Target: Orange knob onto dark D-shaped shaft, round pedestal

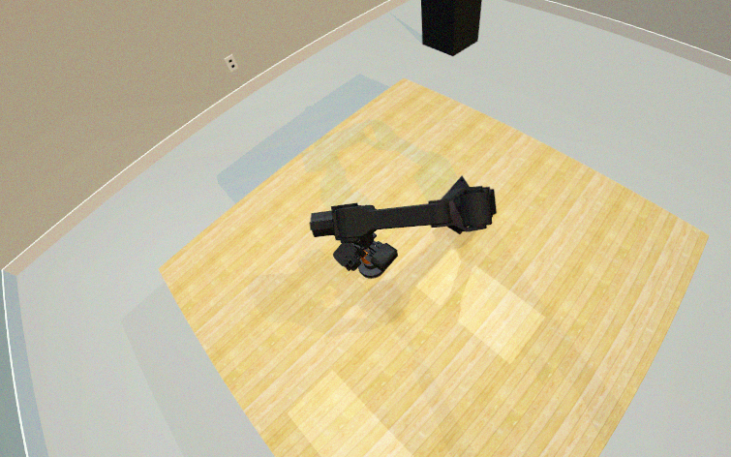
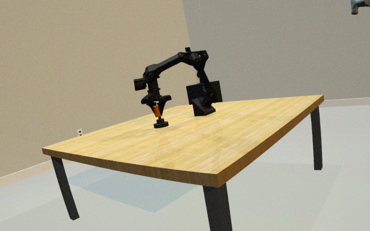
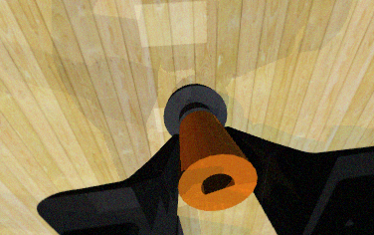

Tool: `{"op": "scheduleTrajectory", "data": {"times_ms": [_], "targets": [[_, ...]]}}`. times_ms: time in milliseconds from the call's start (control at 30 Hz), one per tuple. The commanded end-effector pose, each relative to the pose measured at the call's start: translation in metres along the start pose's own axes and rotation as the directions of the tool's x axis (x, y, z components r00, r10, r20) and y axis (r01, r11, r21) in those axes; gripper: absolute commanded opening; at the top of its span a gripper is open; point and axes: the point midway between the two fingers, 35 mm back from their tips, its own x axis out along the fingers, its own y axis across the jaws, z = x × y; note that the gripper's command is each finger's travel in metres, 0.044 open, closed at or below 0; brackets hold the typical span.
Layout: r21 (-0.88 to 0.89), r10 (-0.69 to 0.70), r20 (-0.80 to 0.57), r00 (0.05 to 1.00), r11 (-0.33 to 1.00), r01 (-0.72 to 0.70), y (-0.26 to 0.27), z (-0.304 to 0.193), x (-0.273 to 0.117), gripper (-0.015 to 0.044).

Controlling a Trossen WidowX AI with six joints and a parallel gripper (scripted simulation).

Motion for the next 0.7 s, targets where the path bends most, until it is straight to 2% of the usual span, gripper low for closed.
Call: {"op": "scheduleTrajectory", "data": {"times_ms": [0,667], "targets": [[0.002,0.0,0.008,1.0,1.0,0.0,-0.0006,0.0016,0.0001,0.0],[-0.05,0.0,0.008,1.0,0.999,0.0,0.0,-0.0049,-0.0031,0.0]]}}
